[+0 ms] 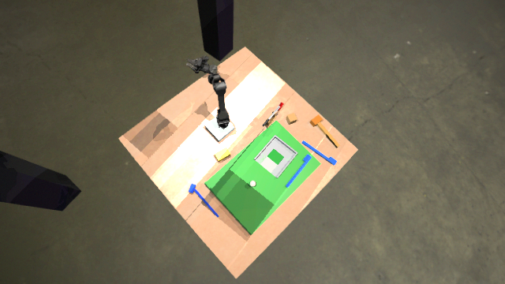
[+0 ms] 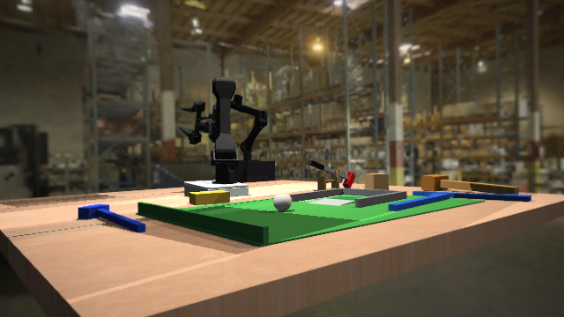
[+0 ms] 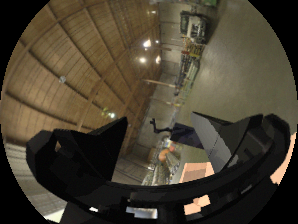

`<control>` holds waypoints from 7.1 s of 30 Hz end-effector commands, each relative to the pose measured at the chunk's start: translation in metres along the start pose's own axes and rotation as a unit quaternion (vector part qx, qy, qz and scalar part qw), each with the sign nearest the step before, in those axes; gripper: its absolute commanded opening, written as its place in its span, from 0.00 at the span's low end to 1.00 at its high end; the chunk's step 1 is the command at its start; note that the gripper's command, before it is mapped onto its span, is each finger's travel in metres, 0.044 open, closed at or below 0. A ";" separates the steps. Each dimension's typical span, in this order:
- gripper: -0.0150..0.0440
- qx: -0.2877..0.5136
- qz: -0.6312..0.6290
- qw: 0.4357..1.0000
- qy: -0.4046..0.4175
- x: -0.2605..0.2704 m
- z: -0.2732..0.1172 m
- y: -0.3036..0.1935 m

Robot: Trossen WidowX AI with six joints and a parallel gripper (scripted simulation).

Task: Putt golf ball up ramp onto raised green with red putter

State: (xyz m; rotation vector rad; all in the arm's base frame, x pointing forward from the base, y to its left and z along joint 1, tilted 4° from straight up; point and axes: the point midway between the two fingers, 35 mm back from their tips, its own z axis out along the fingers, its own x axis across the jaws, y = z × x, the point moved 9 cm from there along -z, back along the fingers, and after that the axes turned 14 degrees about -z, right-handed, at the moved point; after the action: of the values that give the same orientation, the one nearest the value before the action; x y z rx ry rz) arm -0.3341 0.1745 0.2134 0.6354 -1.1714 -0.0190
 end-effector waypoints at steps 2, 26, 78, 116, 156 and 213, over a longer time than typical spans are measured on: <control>1.00 -0.007 -0.005 1.000 -0.005 -0.001 -0.003 0.003; 1.00 -0.288 -0.221 0.796 -0.484 0.015 -0.268 0.124; 1.00 0.132 0.213 0.541 -0.803 0.258 -0.483 -0.158; 1.00 0.132 0.213 0.541 -0.803 0.202 -0.505 -0.192; 0.25 0.129 0.212 0.541 -0.803 0.254 -0.488 -0.159; 0.25 -0.179 0.426 0.415 -0.784 0.370 -0.446 -0.343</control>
State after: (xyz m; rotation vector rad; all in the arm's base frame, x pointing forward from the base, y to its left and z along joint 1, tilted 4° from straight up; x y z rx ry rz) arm 0.3052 -0.0128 0.2610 -0.7122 -3.1447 0.0175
